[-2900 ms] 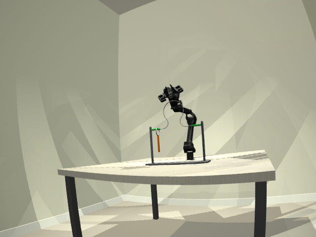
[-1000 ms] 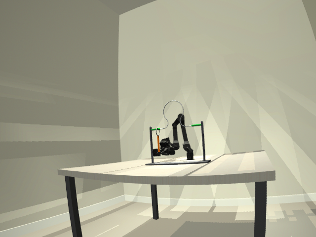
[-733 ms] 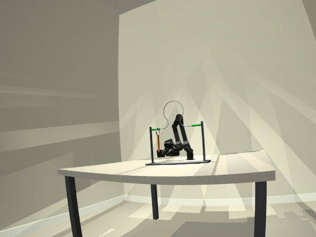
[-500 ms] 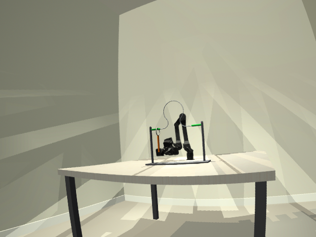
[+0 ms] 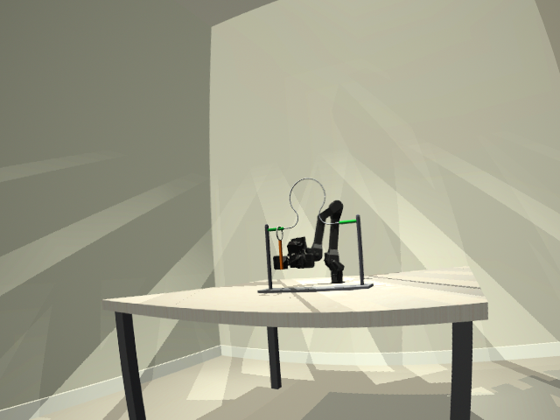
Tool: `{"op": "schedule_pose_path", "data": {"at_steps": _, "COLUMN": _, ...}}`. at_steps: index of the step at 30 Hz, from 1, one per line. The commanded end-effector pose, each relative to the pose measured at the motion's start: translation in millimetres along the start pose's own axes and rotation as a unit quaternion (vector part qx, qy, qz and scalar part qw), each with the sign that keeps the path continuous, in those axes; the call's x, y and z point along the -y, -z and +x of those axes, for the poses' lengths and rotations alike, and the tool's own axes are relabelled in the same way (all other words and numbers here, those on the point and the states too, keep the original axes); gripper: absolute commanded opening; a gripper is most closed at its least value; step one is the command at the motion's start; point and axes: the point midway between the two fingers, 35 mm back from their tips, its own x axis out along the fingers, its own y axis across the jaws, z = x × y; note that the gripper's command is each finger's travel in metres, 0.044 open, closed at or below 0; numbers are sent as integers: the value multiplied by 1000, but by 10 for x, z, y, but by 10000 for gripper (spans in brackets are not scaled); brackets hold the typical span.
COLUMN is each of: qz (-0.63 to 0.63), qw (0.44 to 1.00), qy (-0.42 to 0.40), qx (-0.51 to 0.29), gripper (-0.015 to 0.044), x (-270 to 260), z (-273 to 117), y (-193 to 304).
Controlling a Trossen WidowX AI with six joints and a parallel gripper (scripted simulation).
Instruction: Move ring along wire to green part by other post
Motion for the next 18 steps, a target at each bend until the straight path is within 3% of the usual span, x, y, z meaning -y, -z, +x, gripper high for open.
{"op": "schedule_pose_path", "data": {"at_steps": 1, "qz": 2, "qw": 1000, "qy": 1, "qx": 0, "gripper": 160, "x": 8, "z": 42, "y": -14}}
{"op": "schedule_pose_path", "data": {"at_steps": 18, "qz": 1, "qw": 1000, "qy": 1, "qx": -1, "gripper": 160, "x": 41, "z": 288, "y": -29}}
